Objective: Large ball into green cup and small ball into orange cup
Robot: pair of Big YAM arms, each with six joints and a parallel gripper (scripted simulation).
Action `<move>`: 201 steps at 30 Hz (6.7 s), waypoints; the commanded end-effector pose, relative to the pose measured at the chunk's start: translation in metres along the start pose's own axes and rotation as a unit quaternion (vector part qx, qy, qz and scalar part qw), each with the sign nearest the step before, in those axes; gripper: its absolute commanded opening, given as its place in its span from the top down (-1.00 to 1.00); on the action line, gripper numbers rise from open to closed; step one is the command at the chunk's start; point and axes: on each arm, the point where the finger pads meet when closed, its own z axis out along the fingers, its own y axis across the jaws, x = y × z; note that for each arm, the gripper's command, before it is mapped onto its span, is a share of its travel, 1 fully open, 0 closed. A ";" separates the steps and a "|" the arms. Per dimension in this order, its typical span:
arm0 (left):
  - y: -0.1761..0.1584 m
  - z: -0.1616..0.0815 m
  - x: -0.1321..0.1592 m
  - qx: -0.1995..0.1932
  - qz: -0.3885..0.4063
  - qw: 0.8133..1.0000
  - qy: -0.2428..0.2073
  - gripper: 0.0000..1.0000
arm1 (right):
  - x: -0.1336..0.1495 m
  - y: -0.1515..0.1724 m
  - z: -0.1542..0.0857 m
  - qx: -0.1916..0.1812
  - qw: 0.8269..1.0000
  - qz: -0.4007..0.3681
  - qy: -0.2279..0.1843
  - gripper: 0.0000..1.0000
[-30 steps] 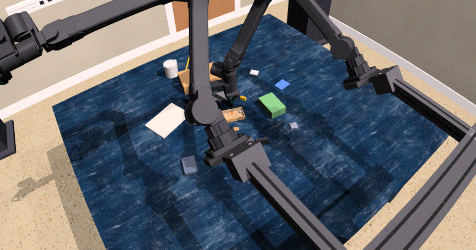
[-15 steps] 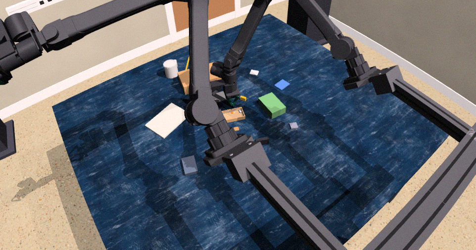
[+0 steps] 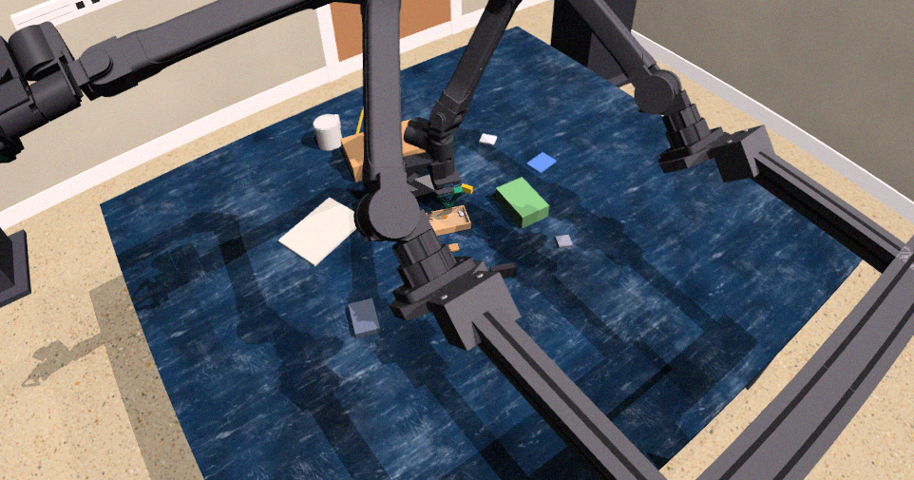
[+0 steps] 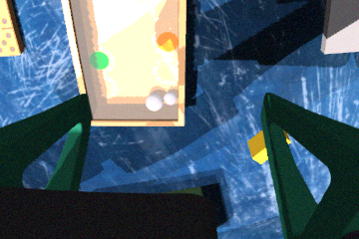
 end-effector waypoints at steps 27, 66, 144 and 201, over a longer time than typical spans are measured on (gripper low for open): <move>0.014 -0.005 -0.019 -0.012 -0.005 1.000 -0.024 -1.00 | -0.007 0.034 0.002 -0.003 1.000 -0.001 -0.003 -0.74; 0.014 -0.005 -0.019 -0.012 -0.005 1.000 -0.024 -1.00 | 0.000 0.021 0.033 0.006 1.000 0.003 -0.002 -0.74; 0.014 -0.005 -0.019 -0.012 -0.005 1.000 -0.024 -1.00 | 0.003 0.022 0.075 0.004 1.000 0.002 0.002 -0.40; 0.014 -0.005 -0.019 -0.012 -0.005 1.000 -0.024 -1.00 | -0.003 0.047 0.007 -0.011 1.000 -0.006 0.004 -0.40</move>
